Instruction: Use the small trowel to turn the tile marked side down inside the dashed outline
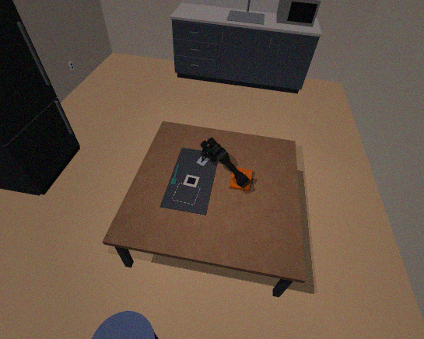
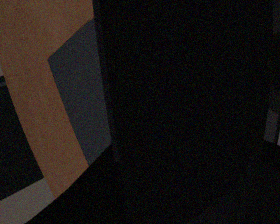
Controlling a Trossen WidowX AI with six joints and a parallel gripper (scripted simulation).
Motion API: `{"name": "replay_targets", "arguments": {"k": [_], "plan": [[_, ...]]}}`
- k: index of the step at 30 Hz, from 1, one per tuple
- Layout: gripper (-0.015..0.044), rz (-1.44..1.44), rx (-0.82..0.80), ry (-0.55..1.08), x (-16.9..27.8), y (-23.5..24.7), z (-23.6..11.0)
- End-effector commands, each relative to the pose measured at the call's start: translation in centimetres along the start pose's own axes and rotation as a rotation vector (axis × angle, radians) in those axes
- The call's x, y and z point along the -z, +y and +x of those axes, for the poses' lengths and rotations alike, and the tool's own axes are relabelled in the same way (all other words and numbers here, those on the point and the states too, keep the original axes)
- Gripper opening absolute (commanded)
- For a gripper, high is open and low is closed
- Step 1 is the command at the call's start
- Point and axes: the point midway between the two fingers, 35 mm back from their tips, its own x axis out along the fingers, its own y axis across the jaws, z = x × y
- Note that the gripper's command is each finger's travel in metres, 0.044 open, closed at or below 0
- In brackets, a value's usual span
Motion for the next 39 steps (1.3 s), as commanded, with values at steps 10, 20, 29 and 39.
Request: {"name": "replay_targets", "arguments": {"k": [10, 20, 29, 39], "plan": [[0.0000, -0.018, -0.026, 0.001, 0.0, 4.4, -3.5], [0.0000, -0.124, -0.029, 0.051, 5.5, 4.4, -2.9], [0.0000, -0.245, -0.035, 0.126, 12.1, 3.5, -2.6], [0.0000, -0.264, -0.036, 0.139, 13.2, 2.9, -2.3]]}}
